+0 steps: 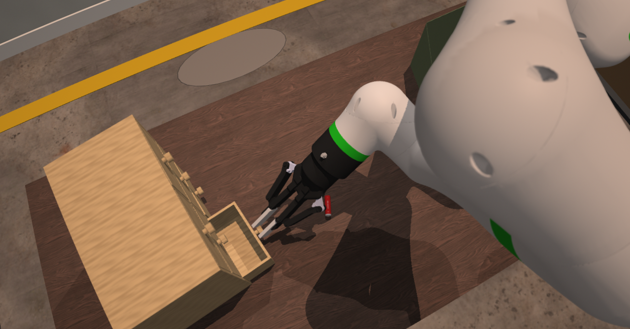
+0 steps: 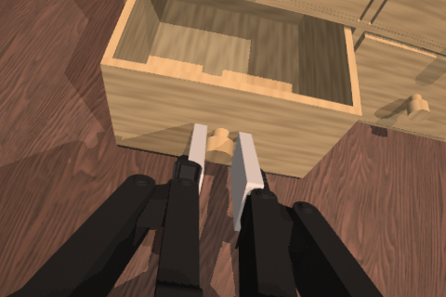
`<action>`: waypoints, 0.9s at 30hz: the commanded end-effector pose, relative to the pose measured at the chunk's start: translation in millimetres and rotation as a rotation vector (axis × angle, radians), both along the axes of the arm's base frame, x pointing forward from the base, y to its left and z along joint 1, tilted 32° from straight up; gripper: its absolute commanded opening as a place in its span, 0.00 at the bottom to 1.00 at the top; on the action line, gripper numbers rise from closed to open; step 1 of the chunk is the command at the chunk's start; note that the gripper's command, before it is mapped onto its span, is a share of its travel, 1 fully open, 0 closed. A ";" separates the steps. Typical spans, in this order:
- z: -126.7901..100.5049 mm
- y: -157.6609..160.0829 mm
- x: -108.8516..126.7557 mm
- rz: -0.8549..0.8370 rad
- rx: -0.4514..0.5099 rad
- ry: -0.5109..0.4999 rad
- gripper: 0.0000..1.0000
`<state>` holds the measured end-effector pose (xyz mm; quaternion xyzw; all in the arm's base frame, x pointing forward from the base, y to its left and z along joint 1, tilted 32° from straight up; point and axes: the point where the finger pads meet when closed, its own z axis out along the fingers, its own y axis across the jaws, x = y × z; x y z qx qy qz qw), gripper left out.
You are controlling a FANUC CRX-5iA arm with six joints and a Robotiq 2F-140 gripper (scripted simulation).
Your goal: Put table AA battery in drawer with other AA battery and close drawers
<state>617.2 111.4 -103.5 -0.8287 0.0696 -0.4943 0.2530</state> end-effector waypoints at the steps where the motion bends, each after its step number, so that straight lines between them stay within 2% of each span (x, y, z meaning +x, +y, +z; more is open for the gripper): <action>1: 0.1 -0.2 0.0 0.000 0.000 0.000 0.15; 4: 0.1 -0.2 0.0 0.000 0.000 0.000 0.20; 14: -0.4 -0.3 -1.8 0.000 0.000 0.000 0.20; 23: -8.4 -1.6 -39.2 0.000 0.000 0.000 0.20; 27: -10.4 -1.9 -48.3 0.000 0.000 0.000 0.20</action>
